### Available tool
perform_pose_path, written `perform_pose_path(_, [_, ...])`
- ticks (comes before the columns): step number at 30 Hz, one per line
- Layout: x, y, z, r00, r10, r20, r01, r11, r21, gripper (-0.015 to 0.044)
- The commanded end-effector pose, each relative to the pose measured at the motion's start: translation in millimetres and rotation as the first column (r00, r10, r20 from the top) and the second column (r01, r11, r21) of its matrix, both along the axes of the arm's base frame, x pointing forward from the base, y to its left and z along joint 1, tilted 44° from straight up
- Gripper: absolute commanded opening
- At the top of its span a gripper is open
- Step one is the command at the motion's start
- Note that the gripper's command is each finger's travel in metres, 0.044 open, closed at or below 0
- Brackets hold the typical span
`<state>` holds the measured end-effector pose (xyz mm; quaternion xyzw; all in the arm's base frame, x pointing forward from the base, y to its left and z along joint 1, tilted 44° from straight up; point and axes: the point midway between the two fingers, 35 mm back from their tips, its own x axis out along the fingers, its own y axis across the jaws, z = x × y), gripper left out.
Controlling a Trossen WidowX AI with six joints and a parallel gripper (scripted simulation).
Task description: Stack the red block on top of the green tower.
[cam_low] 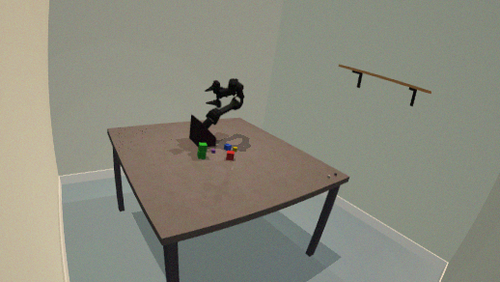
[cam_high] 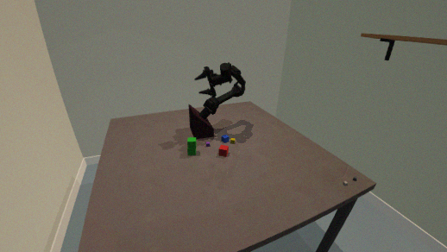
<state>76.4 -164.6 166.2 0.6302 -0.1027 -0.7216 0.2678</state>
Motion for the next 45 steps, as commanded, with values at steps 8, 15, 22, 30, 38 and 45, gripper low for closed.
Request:
perform_pose_path(8, [79.3,24.2,-21.5,0.770,0.638,-0.012,-0.603,0.734,0.311,0.0440])
perform_pose_path(15, [123.7,50.7,-37.3,0.446,0.889,0.101,-0.831,0.370,0.415,0.0440])
perform_pose_path(22, [162.4,84.4,-53.5,0.068,0.964,0.257,-0.906,-0.048,0.421,0.0440])
perform_pose_path(30, [197.7,128.5,-70.3,-0.331,0.837,0.435,-0.825,-0.481,0.298,0.0440])
perform_pose_path(38, [225.8,176.0,-88.2,-0.642,0.556,0.529,-0.622,-0.780,0.065,0.0440])
perform_pose_path(45, [237.8,204.2,-88.6,-0.738,0.413,0.535,-0.518,-0.854,-0.056,0.0440])
